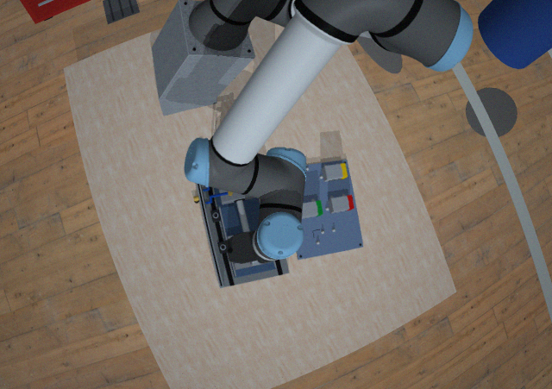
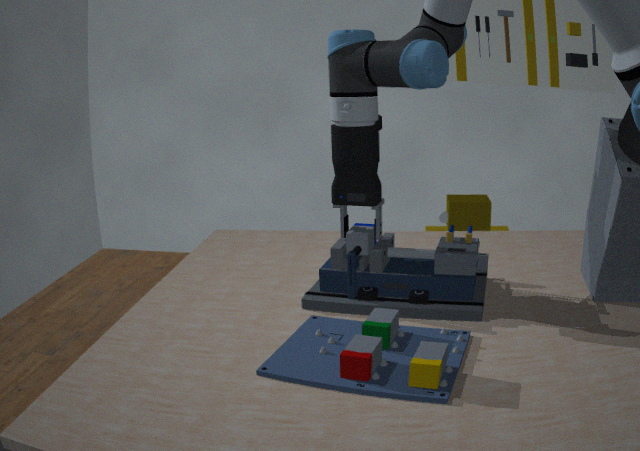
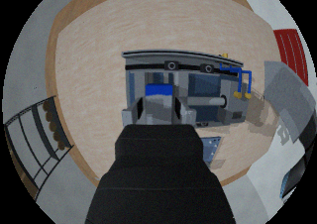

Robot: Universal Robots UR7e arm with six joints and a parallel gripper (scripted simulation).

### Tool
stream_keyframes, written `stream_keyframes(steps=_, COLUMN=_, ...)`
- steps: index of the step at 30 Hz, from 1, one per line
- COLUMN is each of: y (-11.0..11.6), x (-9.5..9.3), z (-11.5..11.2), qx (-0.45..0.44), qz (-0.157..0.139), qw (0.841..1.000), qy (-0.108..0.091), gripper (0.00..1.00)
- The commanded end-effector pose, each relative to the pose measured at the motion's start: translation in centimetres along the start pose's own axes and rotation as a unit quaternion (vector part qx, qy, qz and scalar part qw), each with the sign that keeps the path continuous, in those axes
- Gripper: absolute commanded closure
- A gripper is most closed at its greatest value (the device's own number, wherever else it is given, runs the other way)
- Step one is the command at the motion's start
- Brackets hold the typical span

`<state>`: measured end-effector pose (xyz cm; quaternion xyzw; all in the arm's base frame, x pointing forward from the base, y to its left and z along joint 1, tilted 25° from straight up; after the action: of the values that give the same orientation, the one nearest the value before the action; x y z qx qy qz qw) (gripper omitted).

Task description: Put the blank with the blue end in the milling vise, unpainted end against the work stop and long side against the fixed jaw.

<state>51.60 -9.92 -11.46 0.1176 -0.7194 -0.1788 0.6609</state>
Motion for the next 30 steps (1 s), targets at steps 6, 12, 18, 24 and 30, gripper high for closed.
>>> stream_keyframes(steps=6, y=-0.02, x=0.06, z=-0.05, qx=0.000, qz=0.000, qw=1.000, qy=-0.001, gripper=0.00)
stream_keyframes(steps=12, y=-0.02, x=0.06, z=-0.05, qx=0.000, qz=0.000, qw=1.000, qy=-0.001, gripper=0.00)
stream_keyframes(steps=18, y=-0.02, x=0.06, z=-0.05, qx=0.000, qz=0.000, qw=1.000, qy=-0.001, gripper=0.00)
stream_keyframes(steps=24, y=-0.03, x=0.36, z=-0.05, qx=0.000, qz=0.000, qw=1.000, qy=0.000, gripper=0.00)
stream_keyframes(steps=30, y=-0.03, x=0.36, z=-0.05, qx=0.000, qz=0.000, qw=1.000, qy=0.000, gripper=0.00)
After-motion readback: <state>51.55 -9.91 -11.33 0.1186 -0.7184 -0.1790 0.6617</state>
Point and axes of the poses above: the point where the finger pads meet when closed, its own x axis back along the fingers, its own z axis across the jaws, y = z × x, the point moved 5 cm from there along x, back along the fingers, and after that the axes turned 10 degrees about x, right-handed, at the moved point
